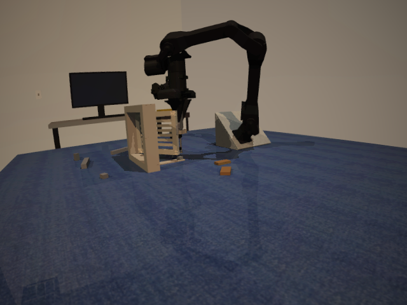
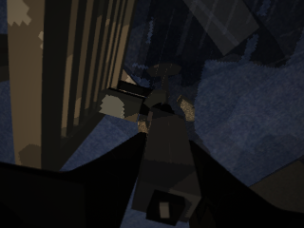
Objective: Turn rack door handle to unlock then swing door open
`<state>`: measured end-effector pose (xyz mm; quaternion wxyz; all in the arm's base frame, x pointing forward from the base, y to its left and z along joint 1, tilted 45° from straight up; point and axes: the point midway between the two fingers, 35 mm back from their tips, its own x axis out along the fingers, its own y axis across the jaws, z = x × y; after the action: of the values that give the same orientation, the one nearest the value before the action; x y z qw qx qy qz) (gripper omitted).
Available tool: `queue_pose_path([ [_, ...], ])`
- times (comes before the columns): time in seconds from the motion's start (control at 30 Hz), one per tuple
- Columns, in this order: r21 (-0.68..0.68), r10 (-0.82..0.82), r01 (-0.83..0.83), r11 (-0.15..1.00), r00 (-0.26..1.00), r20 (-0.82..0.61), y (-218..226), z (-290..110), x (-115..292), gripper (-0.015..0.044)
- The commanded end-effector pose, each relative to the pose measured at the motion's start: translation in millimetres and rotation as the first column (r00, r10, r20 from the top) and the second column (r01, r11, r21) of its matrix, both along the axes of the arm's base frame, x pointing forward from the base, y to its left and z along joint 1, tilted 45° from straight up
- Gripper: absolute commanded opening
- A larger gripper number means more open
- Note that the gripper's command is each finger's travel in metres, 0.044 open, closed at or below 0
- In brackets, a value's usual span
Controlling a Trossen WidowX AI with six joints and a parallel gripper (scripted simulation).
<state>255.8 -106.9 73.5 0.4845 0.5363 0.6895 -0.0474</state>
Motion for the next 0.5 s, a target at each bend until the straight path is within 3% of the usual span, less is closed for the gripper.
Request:
queue_pose_path([
  [0.0, -0.006, 0.065, -0.064, 0.998, 0.995, 0.072, -4.0, -4.9, -3.7, 0.0014],
  [0.47, -0.041, 0.221, -0.218, 0.975, 0.95, 0.218, -22.4, -23.6, -18.8, 0.0014],
])
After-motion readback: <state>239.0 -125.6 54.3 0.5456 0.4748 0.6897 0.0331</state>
